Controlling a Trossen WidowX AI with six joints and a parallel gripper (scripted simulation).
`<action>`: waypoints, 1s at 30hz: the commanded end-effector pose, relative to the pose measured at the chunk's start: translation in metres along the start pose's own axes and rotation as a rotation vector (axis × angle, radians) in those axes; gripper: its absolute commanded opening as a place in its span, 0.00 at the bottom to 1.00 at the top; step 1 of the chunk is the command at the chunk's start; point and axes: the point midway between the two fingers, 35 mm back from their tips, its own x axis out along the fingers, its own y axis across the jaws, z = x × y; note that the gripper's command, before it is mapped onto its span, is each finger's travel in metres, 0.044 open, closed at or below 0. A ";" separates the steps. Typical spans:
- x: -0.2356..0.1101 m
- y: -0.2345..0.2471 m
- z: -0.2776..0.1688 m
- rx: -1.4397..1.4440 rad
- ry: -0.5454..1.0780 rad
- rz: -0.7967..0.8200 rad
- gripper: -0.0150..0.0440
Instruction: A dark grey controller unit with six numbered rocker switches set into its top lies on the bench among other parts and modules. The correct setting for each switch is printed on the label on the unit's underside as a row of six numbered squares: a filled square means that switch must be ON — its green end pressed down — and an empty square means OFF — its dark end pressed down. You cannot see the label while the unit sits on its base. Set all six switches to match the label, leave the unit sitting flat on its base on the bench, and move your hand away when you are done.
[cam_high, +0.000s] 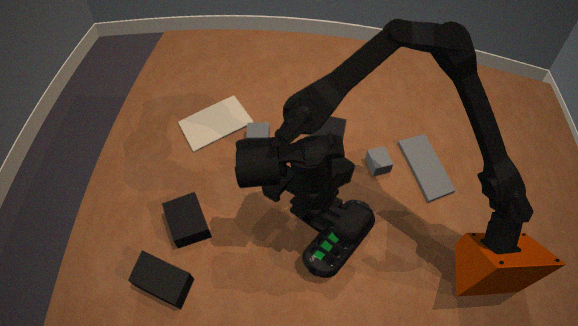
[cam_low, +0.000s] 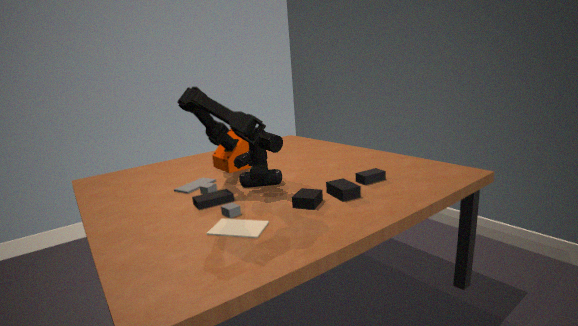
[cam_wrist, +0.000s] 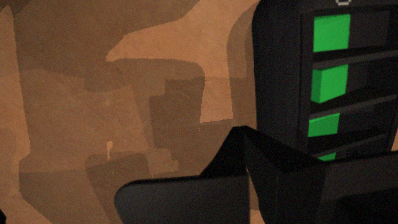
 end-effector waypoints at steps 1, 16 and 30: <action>-0.002 0.001 0.000 0.000 0.000 -0.001 0.25; -0.045 -0.006 0.001 -0.010 -0.003 -0.019 0.25; -0.093 -0.015 0.000 -0.014 -0.003 -0.011 0.57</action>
